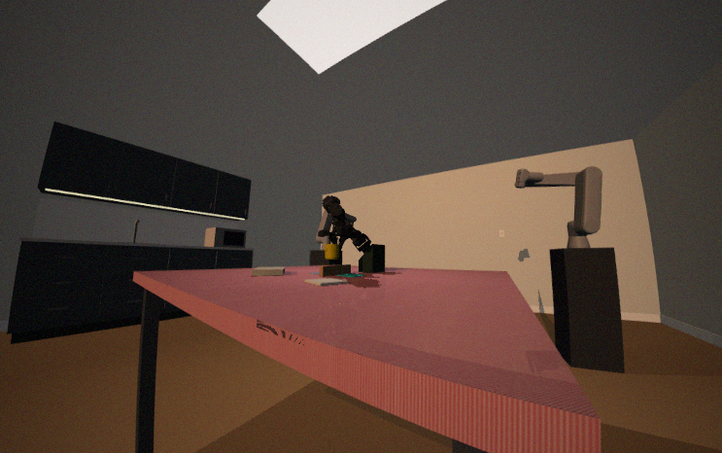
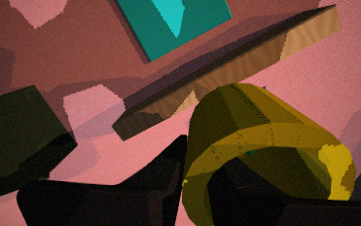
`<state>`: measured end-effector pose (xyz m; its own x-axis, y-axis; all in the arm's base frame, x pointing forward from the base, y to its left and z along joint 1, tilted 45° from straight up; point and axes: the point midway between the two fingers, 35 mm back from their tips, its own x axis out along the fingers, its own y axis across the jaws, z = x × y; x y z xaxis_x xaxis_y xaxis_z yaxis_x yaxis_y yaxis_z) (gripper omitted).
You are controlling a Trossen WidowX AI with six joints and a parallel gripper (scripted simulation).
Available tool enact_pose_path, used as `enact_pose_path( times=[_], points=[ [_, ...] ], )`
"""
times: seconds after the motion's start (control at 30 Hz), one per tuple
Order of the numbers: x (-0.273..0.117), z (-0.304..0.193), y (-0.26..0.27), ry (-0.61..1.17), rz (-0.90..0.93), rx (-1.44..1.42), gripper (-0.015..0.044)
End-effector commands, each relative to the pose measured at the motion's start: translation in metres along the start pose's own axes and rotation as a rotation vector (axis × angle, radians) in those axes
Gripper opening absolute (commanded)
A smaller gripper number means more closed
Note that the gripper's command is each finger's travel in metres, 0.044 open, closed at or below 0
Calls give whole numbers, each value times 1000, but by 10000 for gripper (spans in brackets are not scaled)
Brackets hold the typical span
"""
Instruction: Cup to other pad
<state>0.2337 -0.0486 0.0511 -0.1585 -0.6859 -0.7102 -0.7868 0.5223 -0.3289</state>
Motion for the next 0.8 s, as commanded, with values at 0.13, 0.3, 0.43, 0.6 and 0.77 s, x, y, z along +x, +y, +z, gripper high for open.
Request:
enact_pose_path(
  times=[0.13,0.3,0.43,0.6,0.77],
  points=[
    [-1,17,10,-5,0,3,0],
    [-1,27,17,-5,0,3,0],
    [-2,35,22,-6,0,3,0],
    [-2,45,28,-7,0,3,0],
    [-2,55,35,-7,1,4,0]
  ],
)
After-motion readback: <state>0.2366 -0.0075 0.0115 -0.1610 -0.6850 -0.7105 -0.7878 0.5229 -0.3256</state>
